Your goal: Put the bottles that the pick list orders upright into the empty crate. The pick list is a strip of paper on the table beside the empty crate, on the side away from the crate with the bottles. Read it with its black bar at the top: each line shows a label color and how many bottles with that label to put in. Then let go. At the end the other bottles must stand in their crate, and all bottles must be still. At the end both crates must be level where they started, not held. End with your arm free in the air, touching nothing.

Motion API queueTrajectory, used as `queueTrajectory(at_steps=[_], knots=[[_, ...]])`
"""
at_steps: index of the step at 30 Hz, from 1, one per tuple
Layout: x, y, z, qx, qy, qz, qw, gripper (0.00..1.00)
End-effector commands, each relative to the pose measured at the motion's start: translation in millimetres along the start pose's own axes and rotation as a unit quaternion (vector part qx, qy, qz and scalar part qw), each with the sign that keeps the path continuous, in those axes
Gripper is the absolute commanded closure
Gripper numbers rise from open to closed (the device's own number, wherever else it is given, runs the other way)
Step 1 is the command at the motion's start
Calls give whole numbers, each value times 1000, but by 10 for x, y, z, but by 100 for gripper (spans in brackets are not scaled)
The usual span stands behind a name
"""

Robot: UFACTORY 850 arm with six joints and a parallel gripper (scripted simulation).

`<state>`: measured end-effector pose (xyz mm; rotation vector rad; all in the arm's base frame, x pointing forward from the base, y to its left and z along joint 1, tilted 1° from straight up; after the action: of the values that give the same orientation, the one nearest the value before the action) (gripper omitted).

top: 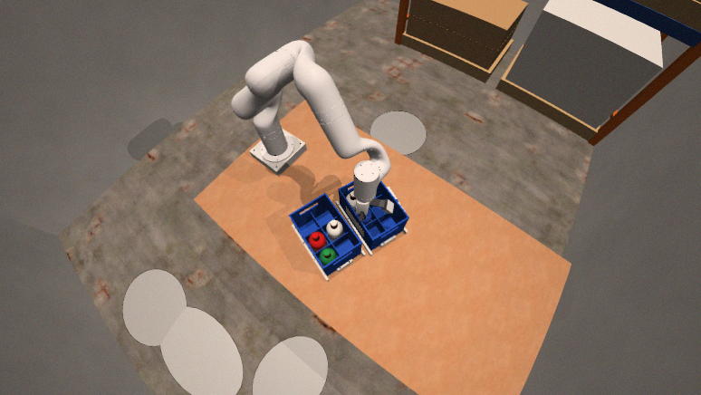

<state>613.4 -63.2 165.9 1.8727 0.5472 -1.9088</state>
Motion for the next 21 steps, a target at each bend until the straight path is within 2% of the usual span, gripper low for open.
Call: queueTrajectory(at_steps=[1, 16, 21], knots=[[-10, 5, -6, 0, 1, 1, 1000, 35], [-10, 5, -6, 0, 1, 1, 1000, 35], [-143, 4, -6, 0, 1, 1, 1000, 35]])
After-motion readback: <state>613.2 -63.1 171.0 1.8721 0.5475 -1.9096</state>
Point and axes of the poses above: the point where the finger pads meet when closed, its own x axis out along the fingers, its own y axis across the jaws, z = x × y, the point moved 7 cm from there along -x, back along the fingers, and after that the axes turned 7 degrees about -x, right-handed, at the moved point
